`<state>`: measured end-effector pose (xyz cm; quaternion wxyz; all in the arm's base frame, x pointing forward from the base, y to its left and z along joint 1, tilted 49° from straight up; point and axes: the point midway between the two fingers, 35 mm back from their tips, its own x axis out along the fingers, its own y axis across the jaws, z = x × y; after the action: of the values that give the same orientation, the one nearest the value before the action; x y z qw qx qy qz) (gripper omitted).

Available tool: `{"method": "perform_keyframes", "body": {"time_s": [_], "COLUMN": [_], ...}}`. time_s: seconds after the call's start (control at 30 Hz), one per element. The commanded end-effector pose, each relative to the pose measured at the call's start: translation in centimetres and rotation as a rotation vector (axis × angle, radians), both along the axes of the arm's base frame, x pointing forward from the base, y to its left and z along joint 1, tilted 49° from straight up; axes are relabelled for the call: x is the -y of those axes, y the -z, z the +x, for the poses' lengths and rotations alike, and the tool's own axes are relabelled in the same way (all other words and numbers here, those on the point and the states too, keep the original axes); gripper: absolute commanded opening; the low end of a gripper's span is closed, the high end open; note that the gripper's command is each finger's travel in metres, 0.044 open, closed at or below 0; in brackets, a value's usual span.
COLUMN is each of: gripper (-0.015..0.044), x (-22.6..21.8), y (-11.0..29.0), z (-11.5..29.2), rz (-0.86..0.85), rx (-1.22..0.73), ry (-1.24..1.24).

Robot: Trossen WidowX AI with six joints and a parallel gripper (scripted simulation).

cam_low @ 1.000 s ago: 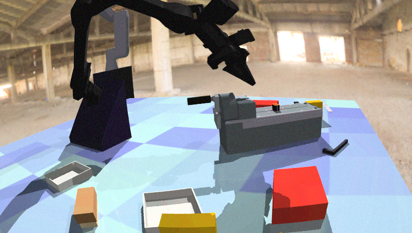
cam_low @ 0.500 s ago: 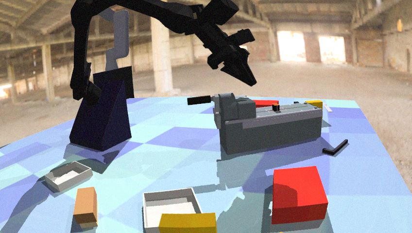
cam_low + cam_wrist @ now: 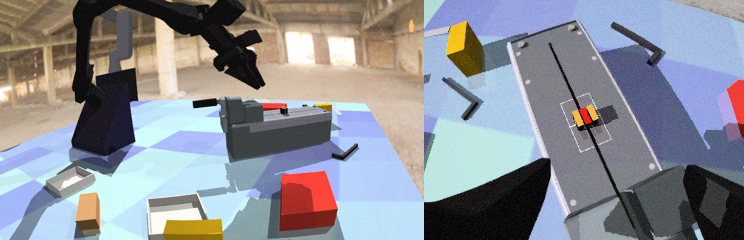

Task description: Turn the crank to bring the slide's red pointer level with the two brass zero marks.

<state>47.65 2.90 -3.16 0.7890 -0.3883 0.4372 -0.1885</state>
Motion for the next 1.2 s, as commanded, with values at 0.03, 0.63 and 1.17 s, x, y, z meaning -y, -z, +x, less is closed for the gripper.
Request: {"method": "perform_keyframes", "body": {"time_s": [0.03,0.63,1.17], "gripper": [0.023,0.0,0.0131], "x": [0.01,0.01,-0.01], "y": [0.0,0.0,0.01], "z": [0.0,0.0,0.0], "rz": [0.0,0.0,0.001], "rx": [0.0,0.0,0.0], "ry": [0.0,0.0,0.0]}}
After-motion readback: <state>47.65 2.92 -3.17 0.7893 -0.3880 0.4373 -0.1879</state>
